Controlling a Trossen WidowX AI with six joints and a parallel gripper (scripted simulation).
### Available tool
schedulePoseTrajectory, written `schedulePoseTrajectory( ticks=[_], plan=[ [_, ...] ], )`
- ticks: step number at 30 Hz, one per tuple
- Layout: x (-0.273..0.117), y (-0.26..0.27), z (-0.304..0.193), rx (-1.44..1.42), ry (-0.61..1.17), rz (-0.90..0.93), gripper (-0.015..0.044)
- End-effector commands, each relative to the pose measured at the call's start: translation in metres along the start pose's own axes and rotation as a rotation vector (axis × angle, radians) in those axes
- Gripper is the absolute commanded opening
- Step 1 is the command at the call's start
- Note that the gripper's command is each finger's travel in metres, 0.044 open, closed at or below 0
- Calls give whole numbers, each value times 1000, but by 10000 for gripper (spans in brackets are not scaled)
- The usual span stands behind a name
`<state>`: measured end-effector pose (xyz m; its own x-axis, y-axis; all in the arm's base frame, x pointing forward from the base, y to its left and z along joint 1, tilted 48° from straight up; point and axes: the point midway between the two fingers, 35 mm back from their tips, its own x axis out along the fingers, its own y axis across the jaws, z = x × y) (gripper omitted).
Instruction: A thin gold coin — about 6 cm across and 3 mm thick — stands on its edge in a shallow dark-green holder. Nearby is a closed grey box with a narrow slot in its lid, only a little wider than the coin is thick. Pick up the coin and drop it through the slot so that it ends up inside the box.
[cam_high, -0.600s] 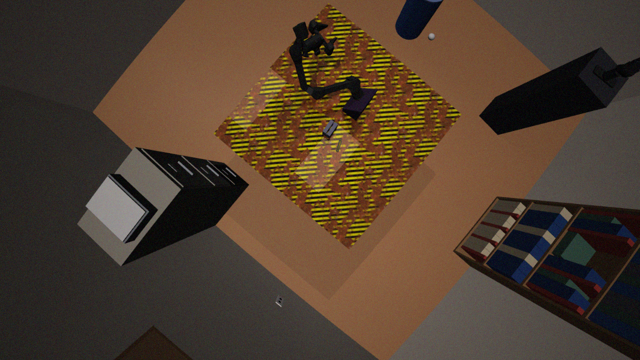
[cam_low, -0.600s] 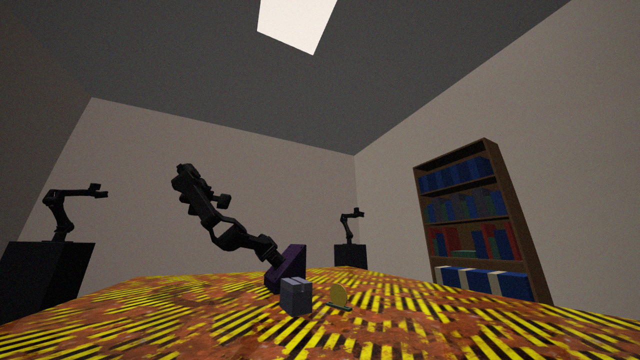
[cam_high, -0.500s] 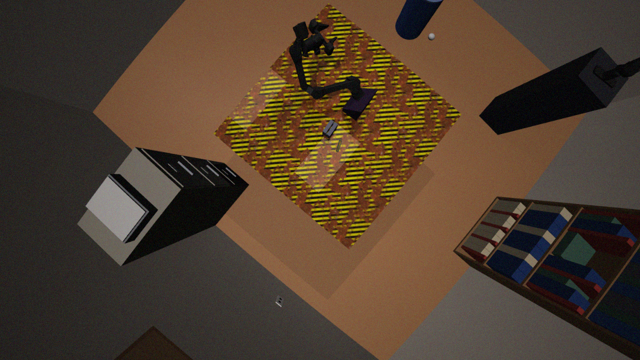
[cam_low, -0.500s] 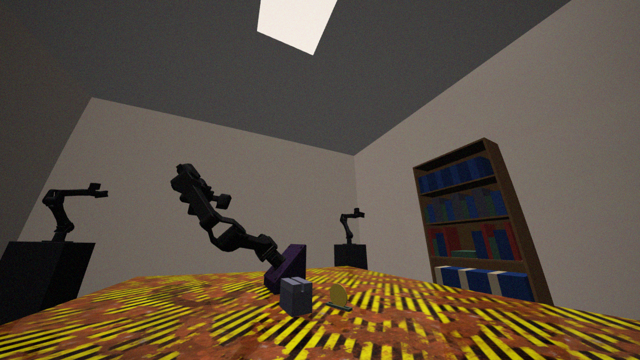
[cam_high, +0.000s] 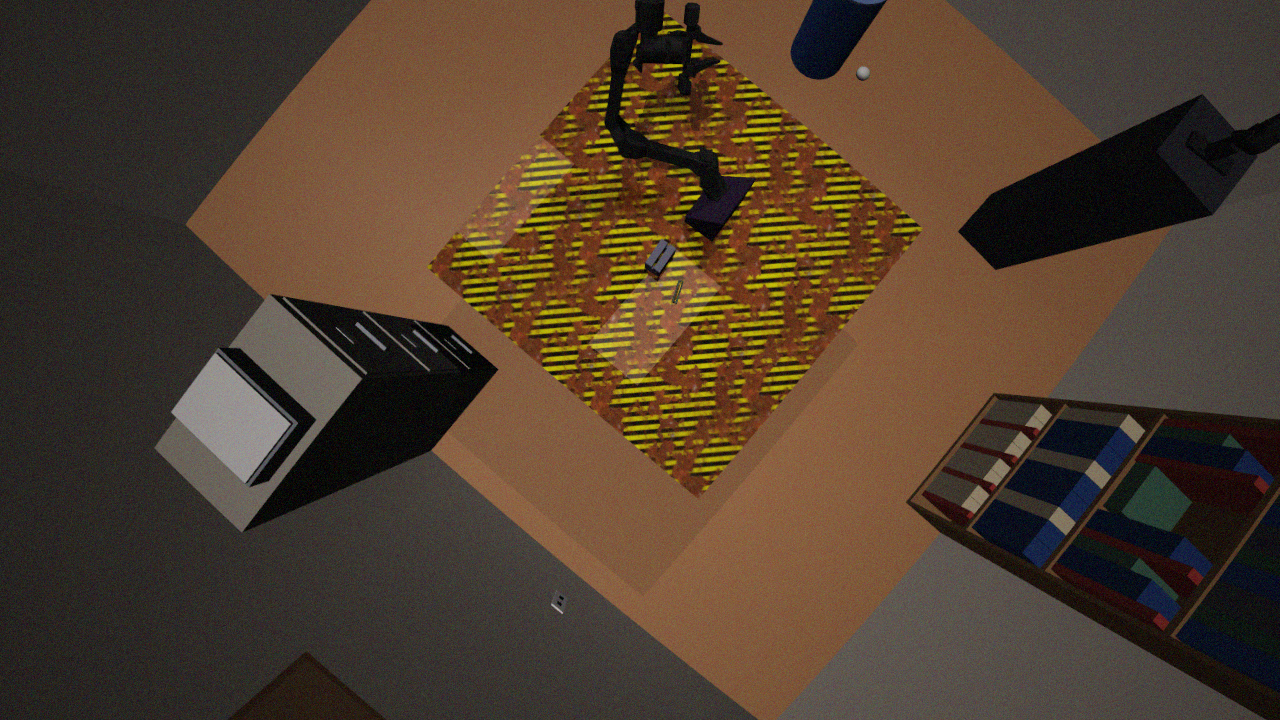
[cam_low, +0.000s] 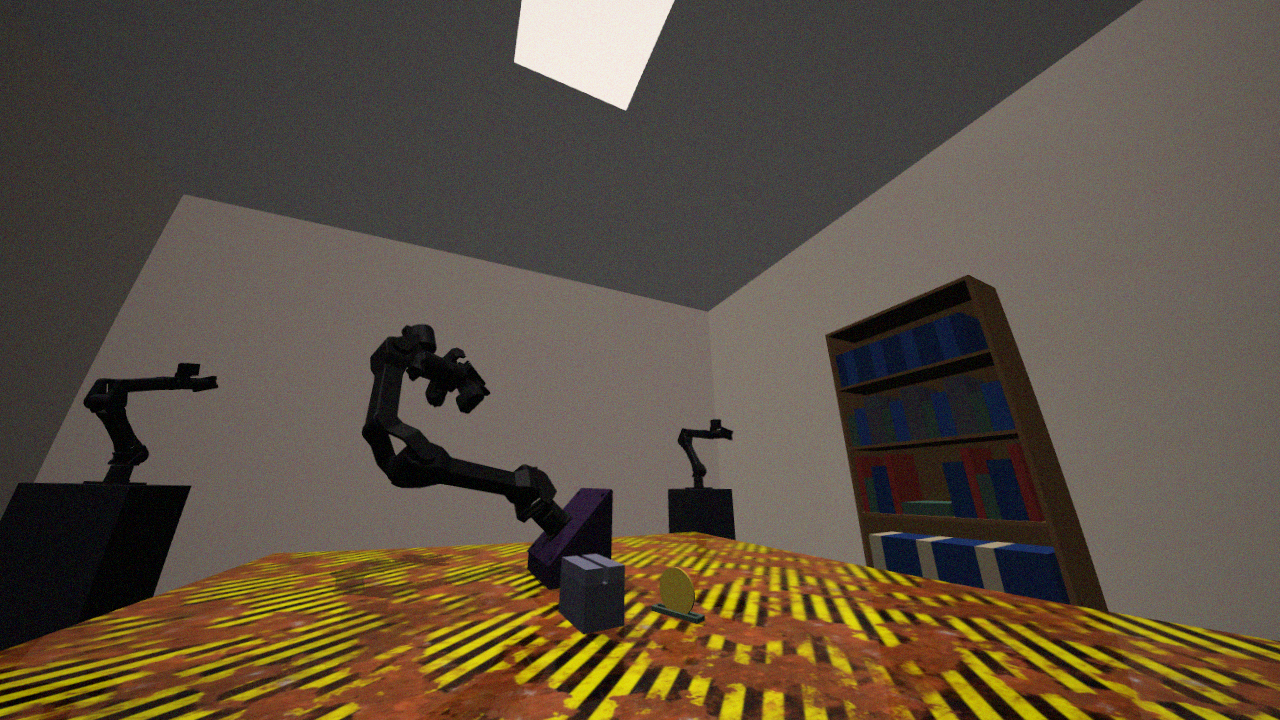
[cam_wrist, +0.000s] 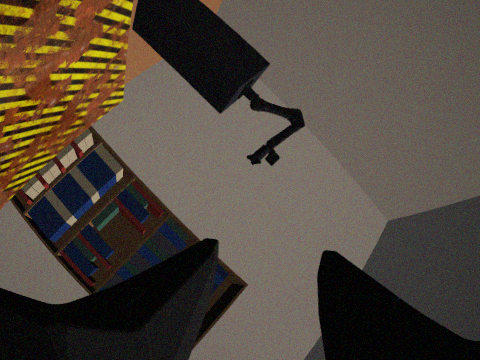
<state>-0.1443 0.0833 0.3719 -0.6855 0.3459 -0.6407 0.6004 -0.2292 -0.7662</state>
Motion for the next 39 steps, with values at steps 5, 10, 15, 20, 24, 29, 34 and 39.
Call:
schedulePoseTrajectory(
  ticks=[5, 10, 15, 20, 24, 29, 34, 39],
  plan=[
    [45, 8, -64, 389, 203, 170, 161],
    [63, 22, -106, 637, 346, 248, 161],
    [75, 44, -150, 838, 465, 300, 161],
    [81, 73, -191, 1084, 619, 354, 161],
    [82, 104, -226, 1300, 765, 387, 161],
    [72, 175, -279, 1673, 1046, 418, 161],
    [52, 253, -311, 2009, 1345, 434, 161],
    [22, 344, -319, 2330, 1719, 450, 161]
  ],
)
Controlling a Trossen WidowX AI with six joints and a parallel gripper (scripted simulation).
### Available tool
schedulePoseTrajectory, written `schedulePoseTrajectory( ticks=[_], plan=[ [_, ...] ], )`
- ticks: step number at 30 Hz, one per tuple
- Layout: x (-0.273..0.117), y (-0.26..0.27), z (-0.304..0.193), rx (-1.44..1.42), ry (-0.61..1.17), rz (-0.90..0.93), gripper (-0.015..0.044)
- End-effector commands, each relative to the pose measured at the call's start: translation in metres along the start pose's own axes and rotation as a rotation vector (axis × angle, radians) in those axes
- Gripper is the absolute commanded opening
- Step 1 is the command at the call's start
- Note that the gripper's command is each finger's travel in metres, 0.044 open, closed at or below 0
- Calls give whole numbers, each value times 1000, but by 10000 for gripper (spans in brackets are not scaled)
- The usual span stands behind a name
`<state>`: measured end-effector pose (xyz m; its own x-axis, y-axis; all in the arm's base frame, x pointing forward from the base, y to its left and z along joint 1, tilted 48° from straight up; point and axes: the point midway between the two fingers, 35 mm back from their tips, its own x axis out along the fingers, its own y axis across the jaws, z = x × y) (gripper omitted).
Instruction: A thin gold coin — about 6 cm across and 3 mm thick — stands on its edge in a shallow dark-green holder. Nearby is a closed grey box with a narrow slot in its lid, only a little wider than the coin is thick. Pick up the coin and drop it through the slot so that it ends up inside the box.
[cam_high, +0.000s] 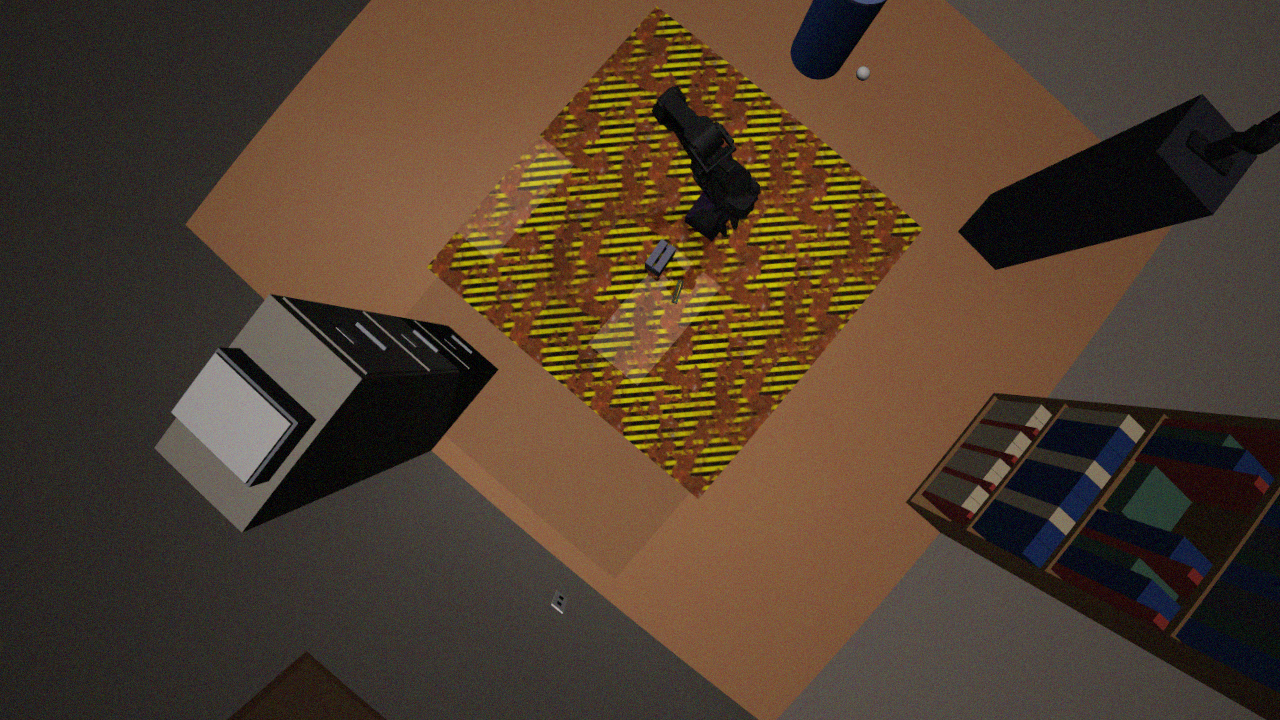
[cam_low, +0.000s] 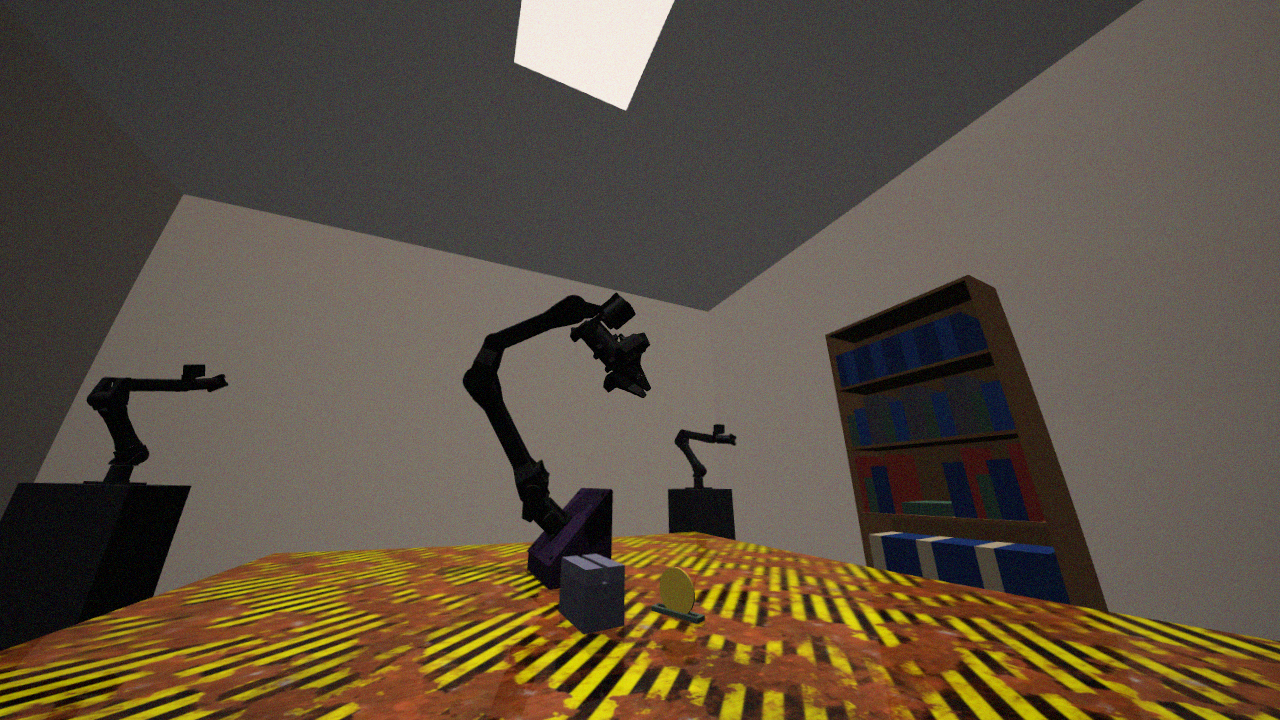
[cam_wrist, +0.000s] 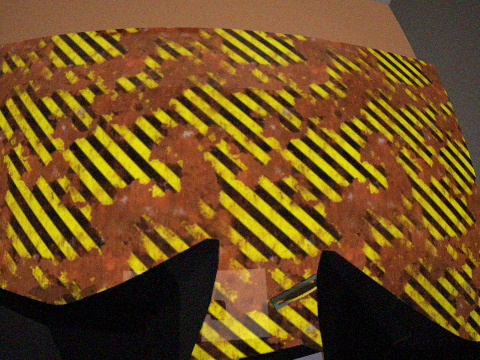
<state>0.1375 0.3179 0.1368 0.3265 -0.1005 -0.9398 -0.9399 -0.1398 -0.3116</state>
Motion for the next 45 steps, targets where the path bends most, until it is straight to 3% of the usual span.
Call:
schedulePoseTrajectory(
  ticks=[1, 12, 23, 45],
  plan=[
    [55, -38, -23, 286, 185, -22, 161],
    [201, -94, -145, 996, 705, -185, 161],
    [234, -93, -163, 1006, 713, -190, 161],
    [264, -88, -186, 1007, 713, -190, 161]
  ],
)
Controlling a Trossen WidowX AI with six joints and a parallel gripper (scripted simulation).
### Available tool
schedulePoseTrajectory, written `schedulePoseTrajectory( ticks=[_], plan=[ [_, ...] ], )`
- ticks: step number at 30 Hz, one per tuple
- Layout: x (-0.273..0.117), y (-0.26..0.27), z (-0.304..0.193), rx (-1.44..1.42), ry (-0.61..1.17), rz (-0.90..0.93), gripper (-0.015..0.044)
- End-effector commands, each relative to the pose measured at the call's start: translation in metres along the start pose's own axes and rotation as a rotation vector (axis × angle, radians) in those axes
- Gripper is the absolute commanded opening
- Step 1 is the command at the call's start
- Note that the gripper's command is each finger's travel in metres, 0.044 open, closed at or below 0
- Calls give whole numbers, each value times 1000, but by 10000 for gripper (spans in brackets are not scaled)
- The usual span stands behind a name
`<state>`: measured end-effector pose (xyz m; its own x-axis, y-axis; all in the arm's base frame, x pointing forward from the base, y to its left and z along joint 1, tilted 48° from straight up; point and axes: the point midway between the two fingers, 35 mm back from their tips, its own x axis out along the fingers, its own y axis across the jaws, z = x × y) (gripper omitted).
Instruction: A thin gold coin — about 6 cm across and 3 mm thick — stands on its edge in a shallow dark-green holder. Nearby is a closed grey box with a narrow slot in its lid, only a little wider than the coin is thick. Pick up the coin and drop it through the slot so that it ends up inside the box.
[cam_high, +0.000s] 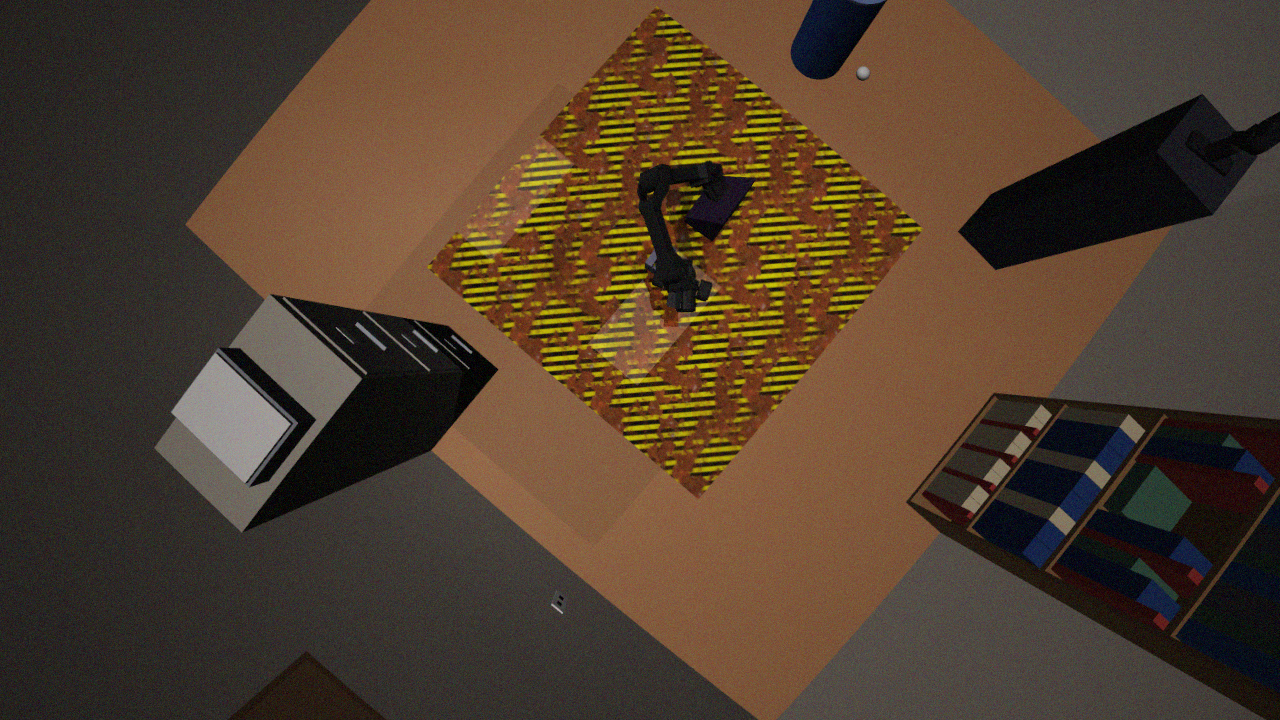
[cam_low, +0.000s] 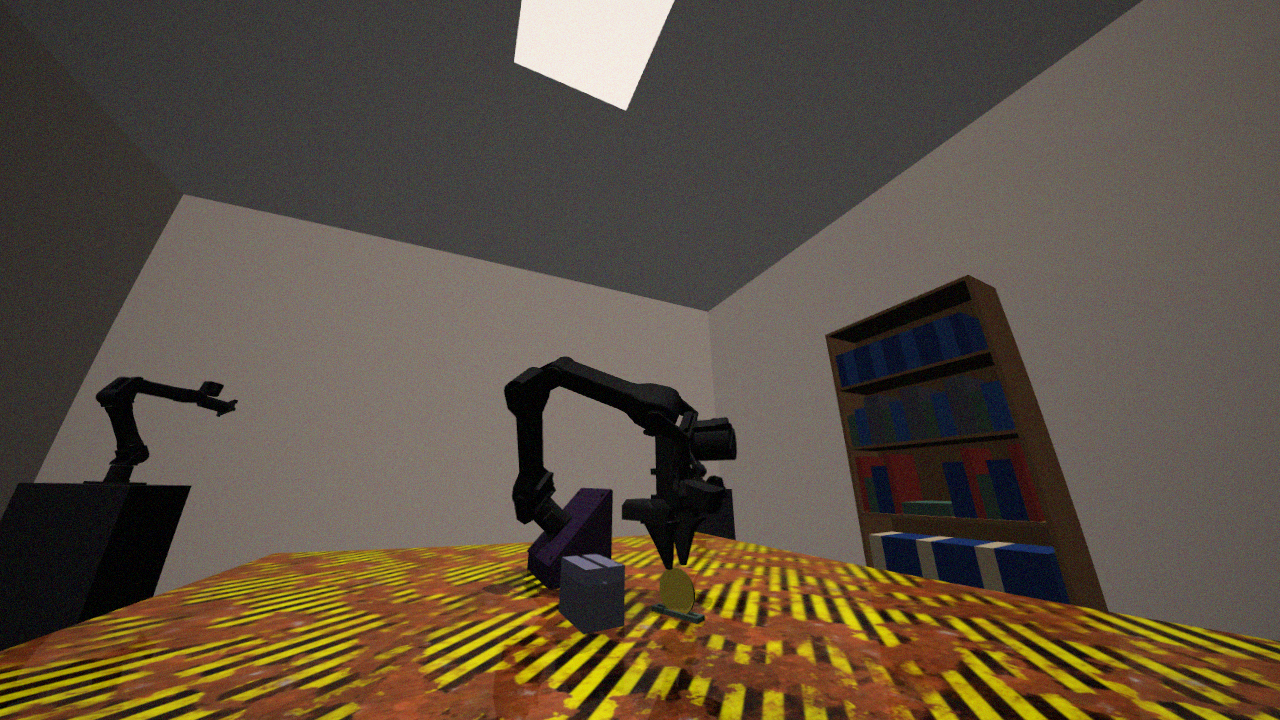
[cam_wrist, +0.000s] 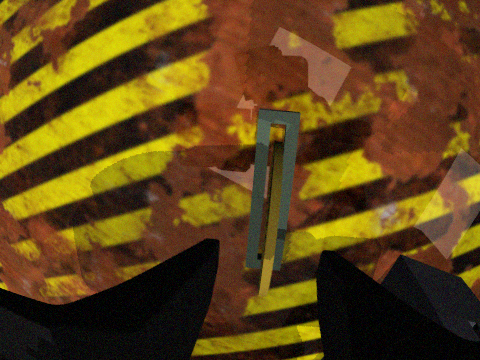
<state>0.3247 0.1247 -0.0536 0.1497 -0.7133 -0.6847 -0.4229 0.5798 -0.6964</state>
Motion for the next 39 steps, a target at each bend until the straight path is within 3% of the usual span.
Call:
schedulePoseTrajectory(
  ticks=[1, 32, 38, 39],
  plan=[
    [7, 0, 0, -6, 1, -5, 161],
    [55, -1, -2, -7, 2, -9, 161],
    [55, -1, -2, -7, 2, -9, 3],
    [55, -1, -2, -7, 2, -9, 0]
  ],
)
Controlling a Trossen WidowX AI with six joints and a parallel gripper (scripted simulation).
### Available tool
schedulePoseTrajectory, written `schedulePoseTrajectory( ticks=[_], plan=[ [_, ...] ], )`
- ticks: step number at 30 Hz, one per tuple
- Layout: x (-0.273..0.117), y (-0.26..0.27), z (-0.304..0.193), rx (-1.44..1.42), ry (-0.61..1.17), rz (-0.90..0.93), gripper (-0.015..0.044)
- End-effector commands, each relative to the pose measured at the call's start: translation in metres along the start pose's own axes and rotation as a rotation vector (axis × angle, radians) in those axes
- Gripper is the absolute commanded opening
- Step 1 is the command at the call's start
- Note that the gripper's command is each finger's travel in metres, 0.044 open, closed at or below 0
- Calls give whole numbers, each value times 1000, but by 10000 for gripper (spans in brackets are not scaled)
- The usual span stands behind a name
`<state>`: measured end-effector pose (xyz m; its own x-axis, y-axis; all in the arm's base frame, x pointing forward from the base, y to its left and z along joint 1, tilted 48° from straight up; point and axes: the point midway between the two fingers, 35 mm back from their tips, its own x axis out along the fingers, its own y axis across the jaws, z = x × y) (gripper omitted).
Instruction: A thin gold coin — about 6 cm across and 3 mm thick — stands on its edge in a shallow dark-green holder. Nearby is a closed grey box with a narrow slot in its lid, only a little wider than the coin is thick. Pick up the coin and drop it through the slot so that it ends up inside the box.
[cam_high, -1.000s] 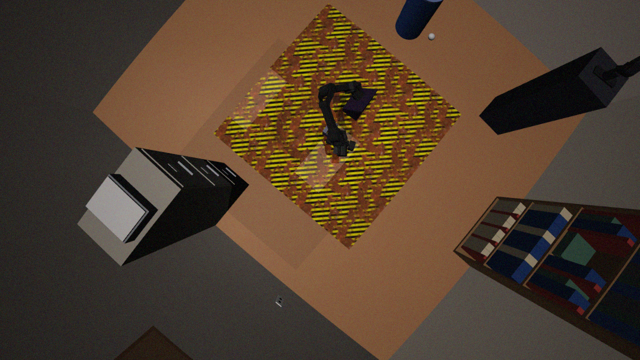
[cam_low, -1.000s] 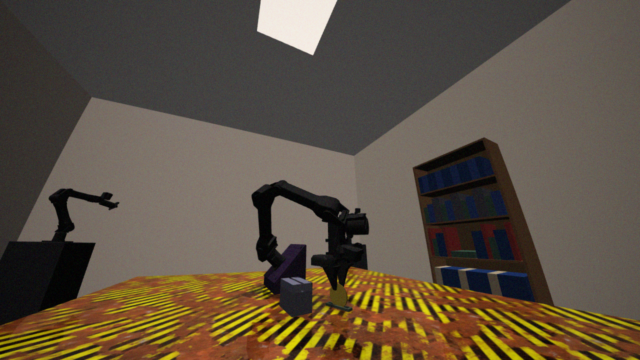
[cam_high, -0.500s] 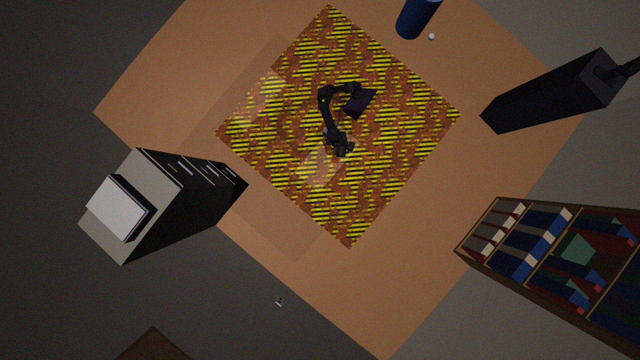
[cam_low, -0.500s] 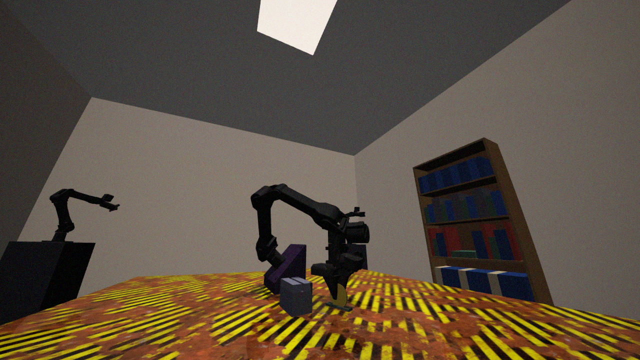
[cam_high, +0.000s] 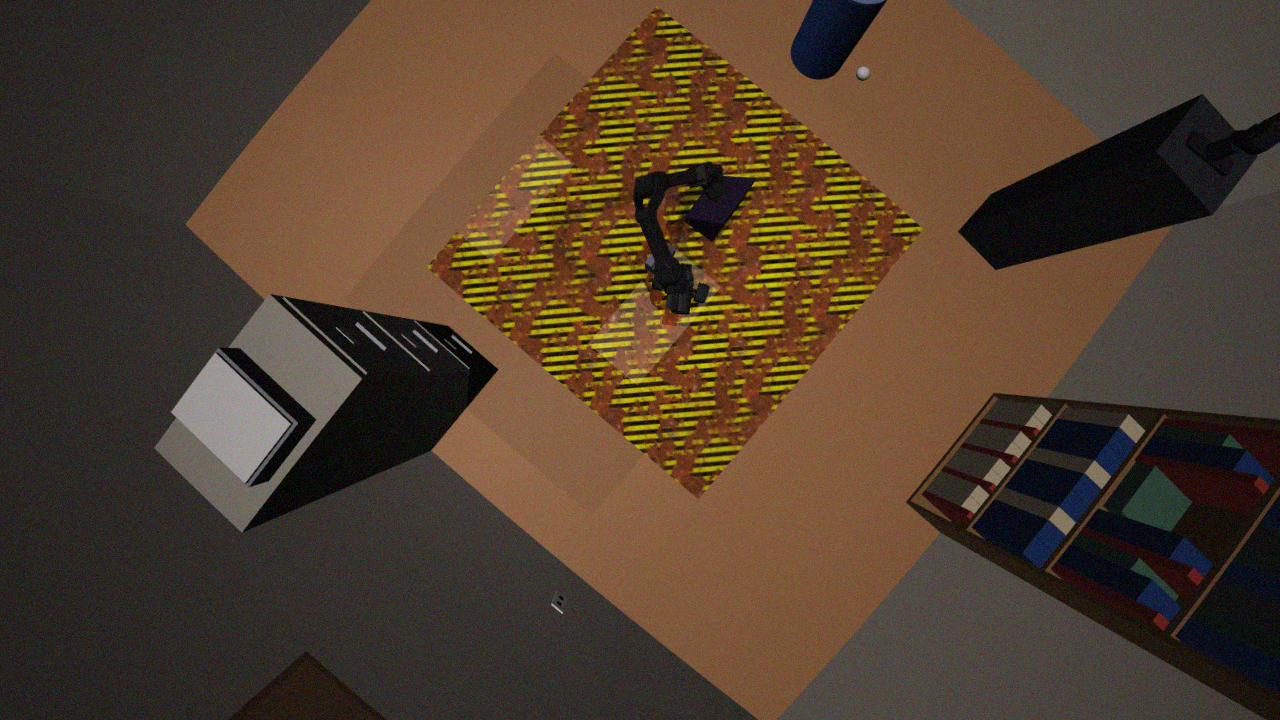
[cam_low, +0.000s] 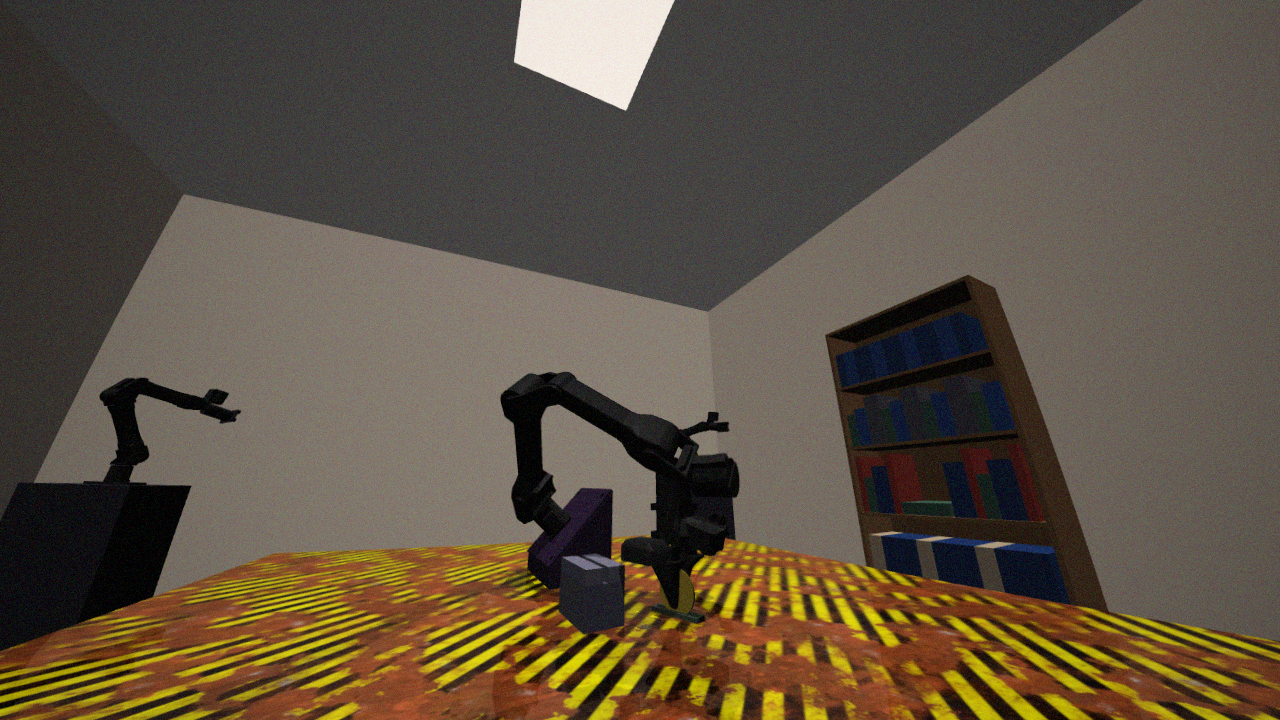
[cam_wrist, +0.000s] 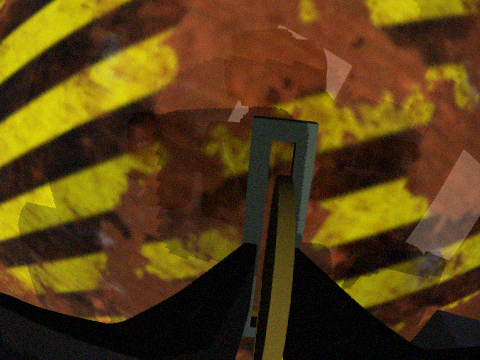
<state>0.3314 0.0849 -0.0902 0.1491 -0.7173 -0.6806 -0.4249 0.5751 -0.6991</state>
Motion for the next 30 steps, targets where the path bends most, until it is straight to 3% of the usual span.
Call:
schedulePoseTrajectory(
  ticks=[1, 10, 30],
  plan=[
    [1, 0, 0, -4, -1, -4, 0],
    [-1, 0, 1, -1, -6, 1, 0],
    [-44, 4, 6, 6, -19, 20, 0]
  ],
)
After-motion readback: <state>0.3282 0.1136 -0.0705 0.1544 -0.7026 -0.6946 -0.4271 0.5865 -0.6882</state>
